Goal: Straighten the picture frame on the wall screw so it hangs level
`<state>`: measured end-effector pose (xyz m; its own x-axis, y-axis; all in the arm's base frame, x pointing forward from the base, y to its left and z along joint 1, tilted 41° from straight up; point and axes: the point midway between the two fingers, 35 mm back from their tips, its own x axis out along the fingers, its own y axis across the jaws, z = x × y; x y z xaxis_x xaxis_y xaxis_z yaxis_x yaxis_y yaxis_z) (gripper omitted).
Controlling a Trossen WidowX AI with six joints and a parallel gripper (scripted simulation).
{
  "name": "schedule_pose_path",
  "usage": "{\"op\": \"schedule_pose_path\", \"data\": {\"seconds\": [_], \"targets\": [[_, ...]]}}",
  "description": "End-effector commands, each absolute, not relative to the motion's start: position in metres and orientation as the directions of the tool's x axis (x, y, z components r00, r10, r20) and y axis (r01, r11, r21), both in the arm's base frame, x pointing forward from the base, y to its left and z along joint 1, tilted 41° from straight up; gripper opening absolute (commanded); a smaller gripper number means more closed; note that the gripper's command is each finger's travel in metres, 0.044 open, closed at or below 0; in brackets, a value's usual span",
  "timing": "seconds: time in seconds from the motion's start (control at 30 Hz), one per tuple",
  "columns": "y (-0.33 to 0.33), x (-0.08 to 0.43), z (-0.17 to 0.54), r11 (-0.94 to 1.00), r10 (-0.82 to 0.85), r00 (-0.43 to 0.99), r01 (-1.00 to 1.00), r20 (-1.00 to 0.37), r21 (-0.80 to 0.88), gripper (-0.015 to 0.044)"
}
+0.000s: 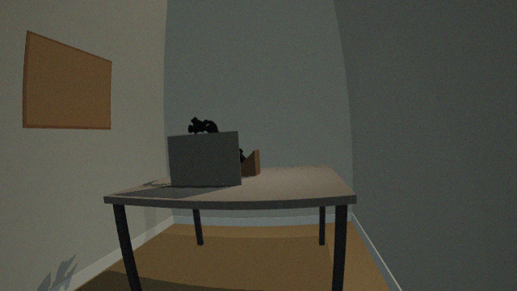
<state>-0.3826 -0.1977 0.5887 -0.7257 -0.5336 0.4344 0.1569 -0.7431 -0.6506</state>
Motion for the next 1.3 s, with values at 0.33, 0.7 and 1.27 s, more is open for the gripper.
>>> {"op": "schedule_pose_path", "data": {"seconds": [0.33, 0.7, 1.27], "targets": [[-0.281, -0.241, 0.561, -0.578, -0.816, -0.456, 0.665, 0.354, -0.474, 0.026], [-0.295, -0.062, 0.503, -0.025, -0.968, 0.016, 0.987, 0.25, -0.159, 0.026], [-0.168, 0.139, 0.36, 0.708, -0.624, 0.778, 0.519, 0.079, 0.478, 0.026]]}}
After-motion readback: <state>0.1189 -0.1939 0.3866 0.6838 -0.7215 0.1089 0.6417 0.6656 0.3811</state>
